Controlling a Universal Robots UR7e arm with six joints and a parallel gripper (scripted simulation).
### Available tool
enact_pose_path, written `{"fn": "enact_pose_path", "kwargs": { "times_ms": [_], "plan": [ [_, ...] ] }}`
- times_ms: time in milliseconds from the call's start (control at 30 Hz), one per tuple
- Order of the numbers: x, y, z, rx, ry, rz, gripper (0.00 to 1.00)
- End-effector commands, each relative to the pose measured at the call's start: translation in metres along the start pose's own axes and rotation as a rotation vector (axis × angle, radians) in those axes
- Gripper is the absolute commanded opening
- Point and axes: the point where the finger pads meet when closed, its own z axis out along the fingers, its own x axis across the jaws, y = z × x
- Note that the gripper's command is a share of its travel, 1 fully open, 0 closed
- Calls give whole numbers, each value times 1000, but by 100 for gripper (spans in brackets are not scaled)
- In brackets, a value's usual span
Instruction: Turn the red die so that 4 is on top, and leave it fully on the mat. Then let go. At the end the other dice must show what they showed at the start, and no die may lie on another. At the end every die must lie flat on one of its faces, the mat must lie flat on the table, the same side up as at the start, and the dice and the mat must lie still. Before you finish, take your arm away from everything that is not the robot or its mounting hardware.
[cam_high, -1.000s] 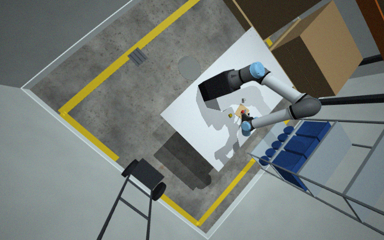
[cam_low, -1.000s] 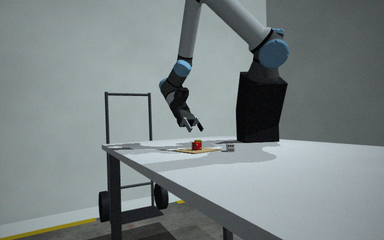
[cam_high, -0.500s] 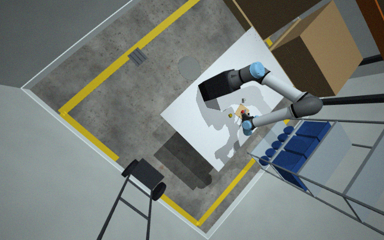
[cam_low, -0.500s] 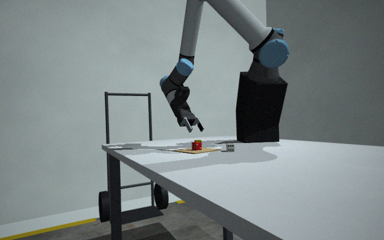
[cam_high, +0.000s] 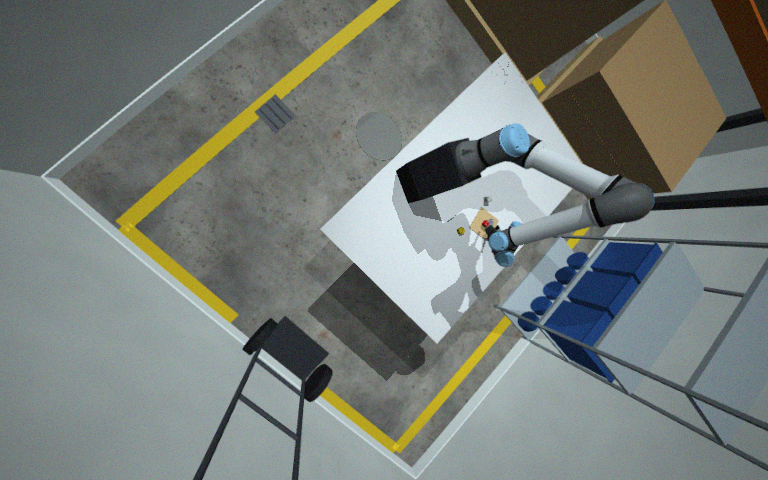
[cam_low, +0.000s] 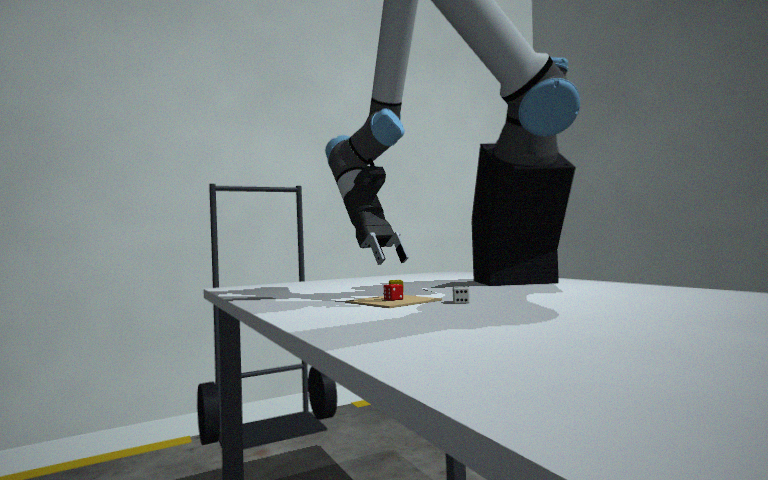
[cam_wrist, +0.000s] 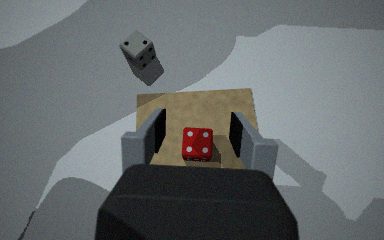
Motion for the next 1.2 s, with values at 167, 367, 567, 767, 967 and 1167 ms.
{"fn": "enact_pose_path", "kwargs": {
  "times_ms": [167,367,567,767,967,1167],
  "plan": [
    [1,-1,-1,-63,9,2,100],
    [1,-1,-2,-66,10,2,100],
    [1,-1,-1,-78,7,2,100],
    [0,-2,0,-136,-2,1,100],
    [-1,-2,1,-195,-5,1,100],
    [0,-3,0,-280,1,2,100]
  ]
}}
